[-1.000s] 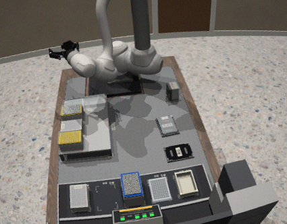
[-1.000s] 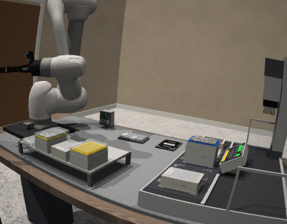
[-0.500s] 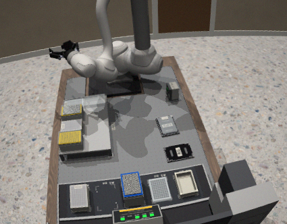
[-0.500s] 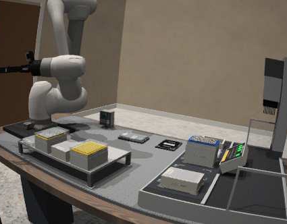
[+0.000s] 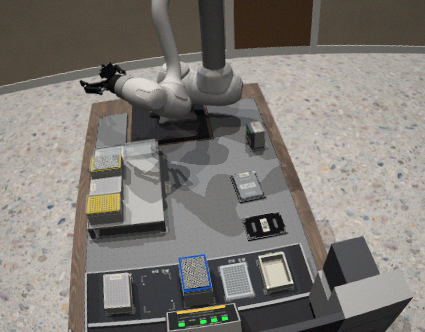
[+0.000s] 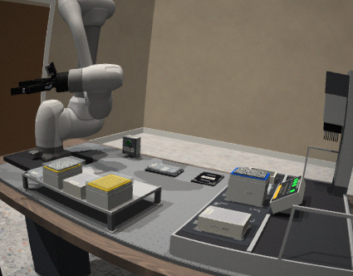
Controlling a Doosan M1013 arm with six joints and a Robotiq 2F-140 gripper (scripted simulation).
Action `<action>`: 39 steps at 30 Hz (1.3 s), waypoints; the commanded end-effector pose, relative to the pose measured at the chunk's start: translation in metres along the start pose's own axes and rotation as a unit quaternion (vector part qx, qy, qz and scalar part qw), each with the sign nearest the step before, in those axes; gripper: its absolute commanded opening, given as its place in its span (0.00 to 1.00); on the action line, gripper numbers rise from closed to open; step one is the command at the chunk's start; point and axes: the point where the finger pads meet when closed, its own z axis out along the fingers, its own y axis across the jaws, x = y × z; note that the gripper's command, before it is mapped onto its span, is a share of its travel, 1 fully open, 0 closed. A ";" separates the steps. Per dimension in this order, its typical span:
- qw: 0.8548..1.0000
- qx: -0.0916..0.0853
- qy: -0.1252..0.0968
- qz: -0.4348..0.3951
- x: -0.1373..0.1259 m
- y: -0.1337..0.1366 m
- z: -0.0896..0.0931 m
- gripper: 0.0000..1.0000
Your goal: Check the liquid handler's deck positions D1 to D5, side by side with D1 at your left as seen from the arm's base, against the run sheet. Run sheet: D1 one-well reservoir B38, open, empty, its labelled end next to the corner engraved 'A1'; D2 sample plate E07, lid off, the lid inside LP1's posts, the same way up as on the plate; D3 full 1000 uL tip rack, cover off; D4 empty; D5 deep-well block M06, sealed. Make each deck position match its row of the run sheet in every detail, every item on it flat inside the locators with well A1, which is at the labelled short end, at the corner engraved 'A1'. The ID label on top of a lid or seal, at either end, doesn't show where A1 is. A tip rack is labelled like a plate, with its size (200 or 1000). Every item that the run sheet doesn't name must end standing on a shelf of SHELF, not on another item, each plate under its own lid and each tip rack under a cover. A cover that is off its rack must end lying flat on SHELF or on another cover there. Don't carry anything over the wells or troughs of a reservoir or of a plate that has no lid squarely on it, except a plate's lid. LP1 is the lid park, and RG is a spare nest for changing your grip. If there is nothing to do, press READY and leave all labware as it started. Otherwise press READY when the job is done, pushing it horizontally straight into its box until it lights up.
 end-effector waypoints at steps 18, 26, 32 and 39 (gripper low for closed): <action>0.986 0.116 -0.036 -0.118 -0.013 -0.024 -0.082 0.79; 0.969 0.169 -0.051 -0.174 -0.020 -0.035 -0.121 0.79; 0.952 0.208 -0.061 -0.215 -0.025 -0.042 -0.150 0.79; 0.936 0.240 -0.070 -0.248 -0.029 -0.049 -0.173 0.79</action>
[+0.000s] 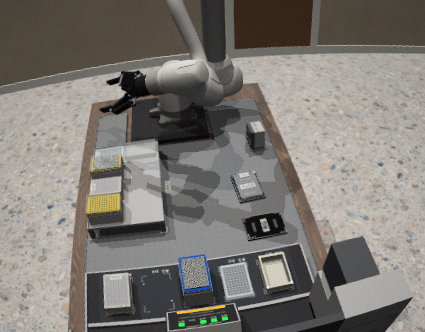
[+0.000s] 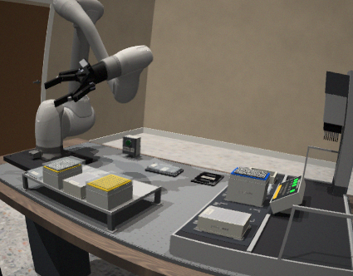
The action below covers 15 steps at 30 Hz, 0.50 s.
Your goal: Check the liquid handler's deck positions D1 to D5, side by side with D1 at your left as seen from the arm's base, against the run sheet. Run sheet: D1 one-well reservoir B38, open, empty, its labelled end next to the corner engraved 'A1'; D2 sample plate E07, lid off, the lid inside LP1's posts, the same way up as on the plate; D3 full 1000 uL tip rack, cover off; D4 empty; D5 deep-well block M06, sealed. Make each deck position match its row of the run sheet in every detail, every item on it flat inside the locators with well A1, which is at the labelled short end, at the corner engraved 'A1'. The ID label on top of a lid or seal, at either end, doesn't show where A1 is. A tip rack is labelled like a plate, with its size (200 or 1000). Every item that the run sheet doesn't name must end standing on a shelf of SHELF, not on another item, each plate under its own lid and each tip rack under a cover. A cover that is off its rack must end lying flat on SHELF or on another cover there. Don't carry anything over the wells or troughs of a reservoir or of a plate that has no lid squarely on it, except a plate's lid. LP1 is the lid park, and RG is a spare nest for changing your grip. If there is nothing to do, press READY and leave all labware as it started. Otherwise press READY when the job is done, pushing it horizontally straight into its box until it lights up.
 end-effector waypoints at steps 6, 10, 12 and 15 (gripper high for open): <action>0.996 0.061 -0.018 -0.058 0.000 -0.031 -0.033 0.79; 0.992 0.088 -0.025 -0.087 -0.001 -0.045 -0.047 0.79; 0.991 0.094 -0.027 -0.094 -0.001 -0.049 -0.051 0.79; 0.988 0.108 -0.031 -0.108 -0.001 -0.056 -0.058 0.79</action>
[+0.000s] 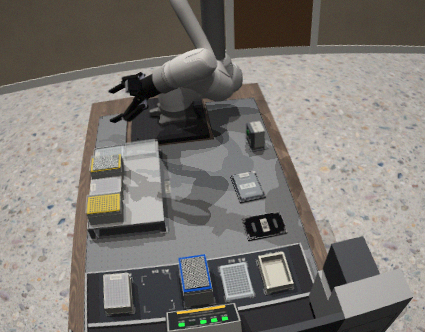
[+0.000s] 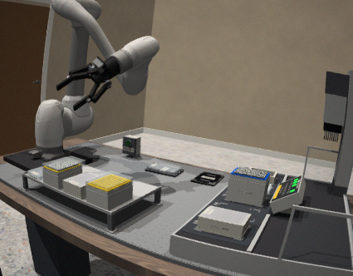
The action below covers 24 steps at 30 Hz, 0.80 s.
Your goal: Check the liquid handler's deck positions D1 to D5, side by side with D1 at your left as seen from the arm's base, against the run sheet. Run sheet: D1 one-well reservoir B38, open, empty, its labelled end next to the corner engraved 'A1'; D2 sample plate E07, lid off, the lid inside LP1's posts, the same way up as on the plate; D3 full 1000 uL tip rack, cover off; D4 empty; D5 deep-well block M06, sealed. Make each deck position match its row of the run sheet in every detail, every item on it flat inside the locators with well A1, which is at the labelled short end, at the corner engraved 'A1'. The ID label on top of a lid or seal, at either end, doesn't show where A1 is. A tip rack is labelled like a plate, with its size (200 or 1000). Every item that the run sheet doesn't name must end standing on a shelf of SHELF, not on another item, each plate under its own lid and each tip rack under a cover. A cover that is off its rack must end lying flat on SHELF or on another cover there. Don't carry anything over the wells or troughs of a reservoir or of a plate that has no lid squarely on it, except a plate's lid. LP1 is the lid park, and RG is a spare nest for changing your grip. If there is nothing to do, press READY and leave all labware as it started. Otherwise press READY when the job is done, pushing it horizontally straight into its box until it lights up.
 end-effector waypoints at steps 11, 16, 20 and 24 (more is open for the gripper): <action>0.991 0.091 -0.026 -0.092 0.006 -0.056 -0.040 0.79; 0.987 0.111 -0.031 -0.113 0.008 -0.068 -0.048 0.79; 0.980 0.137 -0.039 -0.141 0.010 -0.084 -0.059 0.79; 0.971 0.163 -0.047 -0.168 0.012 -0.100 -0.070 0.79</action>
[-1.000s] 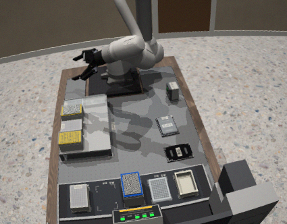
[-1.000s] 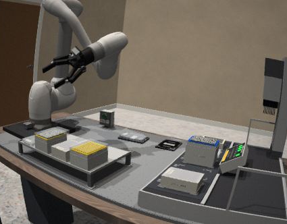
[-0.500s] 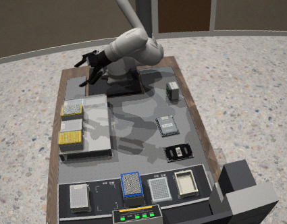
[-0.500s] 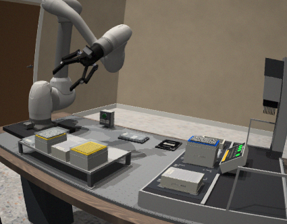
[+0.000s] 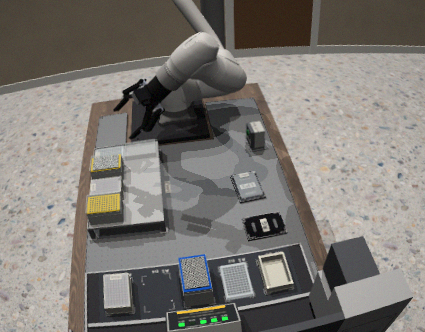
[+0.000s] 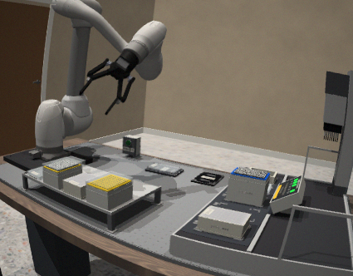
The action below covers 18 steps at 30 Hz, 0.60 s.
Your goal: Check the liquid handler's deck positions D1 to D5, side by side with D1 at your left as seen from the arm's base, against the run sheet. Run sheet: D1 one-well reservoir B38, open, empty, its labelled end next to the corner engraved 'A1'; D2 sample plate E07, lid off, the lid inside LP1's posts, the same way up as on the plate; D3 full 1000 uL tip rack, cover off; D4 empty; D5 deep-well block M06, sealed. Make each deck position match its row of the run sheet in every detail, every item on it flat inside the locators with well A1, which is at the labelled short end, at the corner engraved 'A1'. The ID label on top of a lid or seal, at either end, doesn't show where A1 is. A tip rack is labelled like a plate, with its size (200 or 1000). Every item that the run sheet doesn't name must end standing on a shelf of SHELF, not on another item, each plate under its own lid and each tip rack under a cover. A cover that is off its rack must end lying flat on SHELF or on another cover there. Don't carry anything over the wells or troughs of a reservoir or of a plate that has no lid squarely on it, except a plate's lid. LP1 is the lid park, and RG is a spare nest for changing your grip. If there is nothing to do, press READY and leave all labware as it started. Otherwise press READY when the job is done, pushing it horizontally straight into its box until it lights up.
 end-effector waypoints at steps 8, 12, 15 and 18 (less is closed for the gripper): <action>0.996 0.061 -0.017 -0.059 0.016 -0.039 -0.015 0.79; 0.992 0.088 -0.024 -0.087 0.023 -0.057 -0.022 0.79; 0.988 0.108 -0.030 -0.108 0.027 -0.070 -0.027 0.79; 0.983 0.128 -0.035 -0.129 0.032 -0.084 -0.032 0.79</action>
